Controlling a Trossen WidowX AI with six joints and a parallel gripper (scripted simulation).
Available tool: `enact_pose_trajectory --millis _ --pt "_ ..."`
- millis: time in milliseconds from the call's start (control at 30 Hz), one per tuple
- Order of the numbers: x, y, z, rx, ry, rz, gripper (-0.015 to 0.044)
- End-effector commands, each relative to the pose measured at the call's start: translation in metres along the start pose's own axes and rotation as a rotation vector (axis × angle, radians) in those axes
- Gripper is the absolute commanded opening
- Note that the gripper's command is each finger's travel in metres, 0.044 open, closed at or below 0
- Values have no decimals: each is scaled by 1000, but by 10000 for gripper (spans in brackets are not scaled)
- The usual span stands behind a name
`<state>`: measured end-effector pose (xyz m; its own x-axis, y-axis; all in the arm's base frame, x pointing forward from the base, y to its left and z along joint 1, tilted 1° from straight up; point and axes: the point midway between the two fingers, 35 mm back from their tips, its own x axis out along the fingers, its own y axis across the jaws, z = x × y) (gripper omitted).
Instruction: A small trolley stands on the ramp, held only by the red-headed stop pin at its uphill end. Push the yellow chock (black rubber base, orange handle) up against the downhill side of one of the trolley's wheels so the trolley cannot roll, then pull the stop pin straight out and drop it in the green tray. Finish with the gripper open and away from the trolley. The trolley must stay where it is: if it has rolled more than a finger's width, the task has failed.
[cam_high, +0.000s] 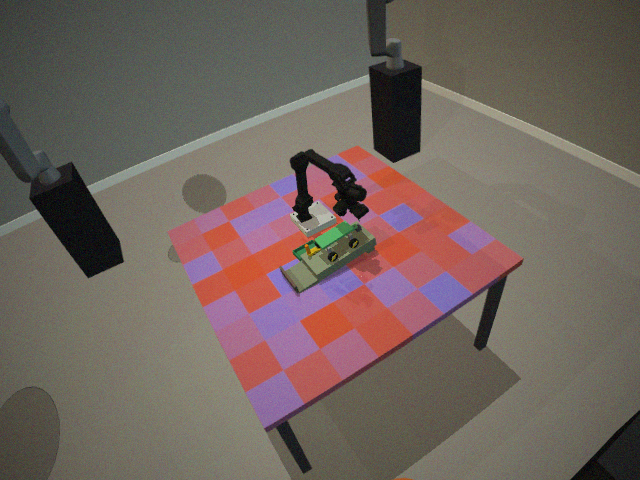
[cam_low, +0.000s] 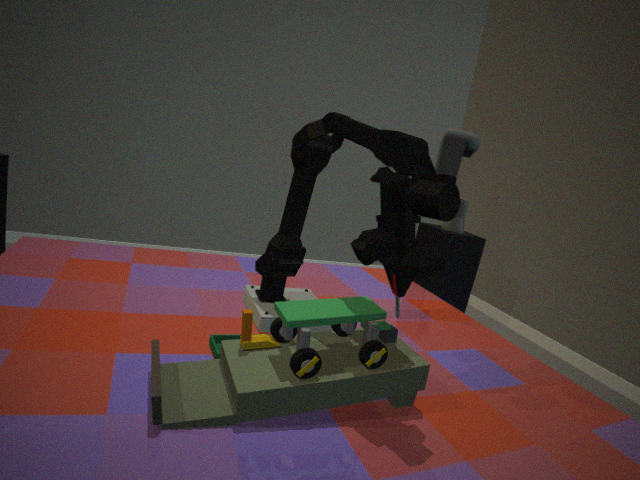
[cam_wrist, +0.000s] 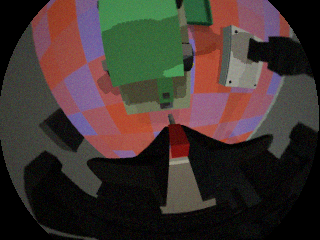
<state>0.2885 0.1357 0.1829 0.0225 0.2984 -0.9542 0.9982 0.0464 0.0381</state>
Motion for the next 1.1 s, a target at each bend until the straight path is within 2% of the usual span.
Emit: enact_pose_trajectory --millis 0,267,1067 --pt "-1 2 -7 2 3 11 0" --pt "-1 0 -14 2 4 10 0" --pt "2 -80 -14 4 4 5 0"
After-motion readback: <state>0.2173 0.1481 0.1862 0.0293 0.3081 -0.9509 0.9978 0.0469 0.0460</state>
